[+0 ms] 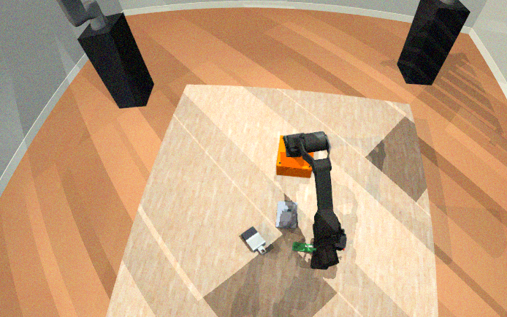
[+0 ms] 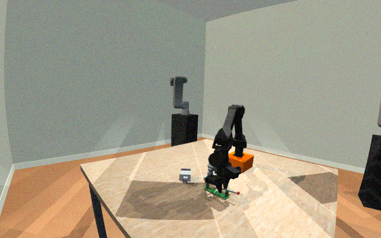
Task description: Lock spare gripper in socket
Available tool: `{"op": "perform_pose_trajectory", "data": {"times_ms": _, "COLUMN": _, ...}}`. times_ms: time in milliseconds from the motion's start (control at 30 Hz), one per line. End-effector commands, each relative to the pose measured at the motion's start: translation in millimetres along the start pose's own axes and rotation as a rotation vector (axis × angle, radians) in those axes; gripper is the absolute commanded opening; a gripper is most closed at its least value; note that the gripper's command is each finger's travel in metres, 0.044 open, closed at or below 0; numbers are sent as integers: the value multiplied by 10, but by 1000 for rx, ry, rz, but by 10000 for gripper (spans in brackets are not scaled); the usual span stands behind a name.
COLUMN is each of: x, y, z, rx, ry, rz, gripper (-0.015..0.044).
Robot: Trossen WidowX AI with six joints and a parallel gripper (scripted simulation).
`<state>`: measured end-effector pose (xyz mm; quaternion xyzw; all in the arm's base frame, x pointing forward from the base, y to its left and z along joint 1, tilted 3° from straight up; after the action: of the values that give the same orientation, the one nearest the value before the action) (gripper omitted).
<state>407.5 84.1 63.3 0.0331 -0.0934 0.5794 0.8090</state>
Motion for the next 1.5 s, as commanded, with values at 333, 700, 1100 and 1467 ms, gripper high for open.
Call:
{"op": "perform_pose_trajectory", "data": {"times_ms": 333, "x": -32, "y": 14, "z": -109, "rx": 5, "ry": 10, "rz": 4, "gripper": 154}}
{"op": "perform_pose_trajectory", "data": {"times_ms": 700, "x": -33, "y": 16, "z": -108, "rx": 5, "ry": 10, "rz": 4, "gripper": 0}}
{"op": "perform_pose_trajectory", "data": {"times_ms": 1100, "x": -13, "y": 27, "z": 25, "rx": 12, "ry": 7, "rz": -2, "gripper": 0}}
{"op": "perform_pose_trajectory", "data": {"times_ms": 1467, "x": -7, "y": 61, "z": 173, "rx": 29, "ry": 16, "rz": -5, "gripper": 0}}
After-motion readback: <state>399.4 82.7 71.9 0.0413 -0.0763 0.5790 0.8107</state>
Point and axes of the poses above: the point midway between the two fingers, 35 mm back from their tips, its own z axis back along the fingers, its own y axis across the jaws, x = y × z, the point moved 5 cm from there along z, back along the fingers, and after that the axes turned 10 degrees about -z, right-handed, at the moved point
